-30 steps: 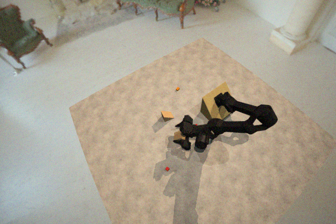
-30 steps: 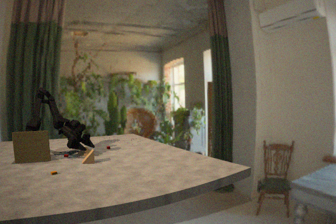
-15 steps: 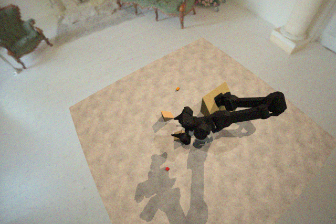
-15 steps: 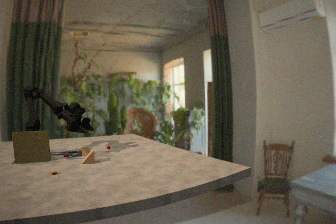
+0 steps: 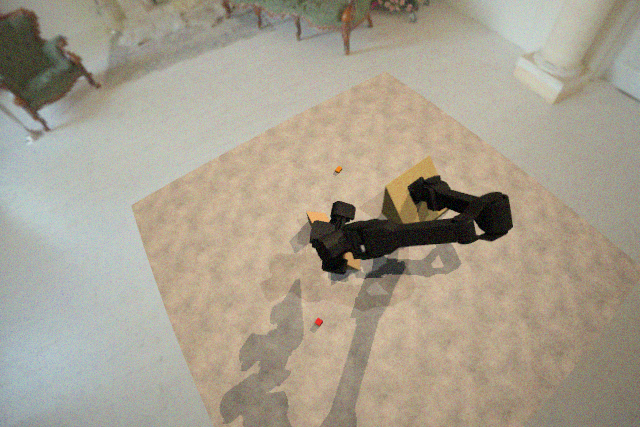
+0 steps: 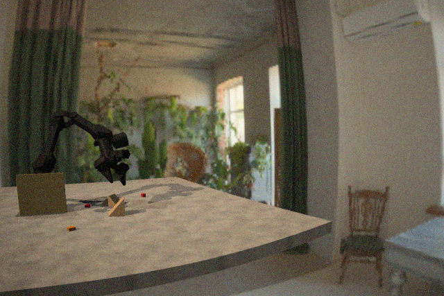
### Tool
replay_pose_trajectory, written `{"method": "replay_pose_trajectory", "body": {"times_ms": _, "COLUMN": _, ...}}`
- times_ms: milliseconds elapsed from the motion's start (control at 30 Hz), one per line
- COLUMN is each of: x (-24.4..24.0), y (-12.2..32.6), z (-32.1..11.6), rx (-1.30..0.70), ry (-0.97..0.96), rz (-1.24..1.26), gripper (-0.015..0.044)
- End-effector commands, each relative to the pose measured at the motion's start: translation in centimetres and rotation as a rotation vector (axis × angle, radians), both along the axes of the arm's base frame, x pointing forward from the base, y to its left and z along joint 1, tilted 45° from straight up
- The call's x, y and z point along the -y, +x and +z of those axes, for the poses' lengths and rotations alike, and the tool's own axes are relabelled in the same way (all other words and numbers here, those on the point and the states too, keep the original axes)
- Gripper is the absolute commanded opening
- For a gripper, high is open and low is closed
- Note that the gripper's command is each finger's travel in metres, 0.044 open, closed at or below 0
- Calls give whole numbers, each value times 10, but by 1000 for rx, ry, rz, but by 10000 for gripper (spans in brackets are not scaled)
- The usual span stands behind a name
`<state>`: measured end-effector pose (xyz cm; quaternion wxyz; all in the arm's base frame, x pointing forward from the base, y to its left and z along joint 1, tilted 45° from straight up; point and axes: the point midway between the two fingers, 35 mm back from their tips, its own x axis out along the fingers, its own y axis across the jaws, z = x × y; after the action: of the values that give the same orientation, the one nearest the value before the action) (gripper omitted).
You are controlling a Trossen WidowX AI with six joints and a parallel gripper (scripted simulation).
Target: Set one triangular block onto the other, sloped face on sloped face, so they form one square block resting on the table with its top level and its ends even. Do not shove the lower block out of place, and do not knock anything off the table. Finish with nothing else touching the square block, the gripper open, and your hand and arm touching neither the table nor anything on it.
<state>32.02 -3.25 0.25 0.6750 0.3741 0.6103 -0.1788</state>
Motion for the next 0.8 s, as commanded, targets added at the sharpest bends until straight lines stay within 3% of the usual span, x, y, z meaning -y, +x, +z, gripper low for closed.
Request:
{"method": "replay_pose_trajectory", "body": {"times_ms": 0, "x": -2, "y": -2, "z": -7, "rx": -238, "ry": 316, "rz": 155, "gripper": 440}}
{"method": "replay_pose_trajectory", "body": {"times_ms": 300, "x": 5, "y": 13, "z": 9, "rx": -338, "ry": 777, "rz": 188, "gripper": 440}}
{"method": "replay_pose_trajectory", "body": {"times_ms": 767, "x": 5, "y": 14, "z": 9, "rx": -338, "ry": 786, "rz": 186, "gripper": 440}}
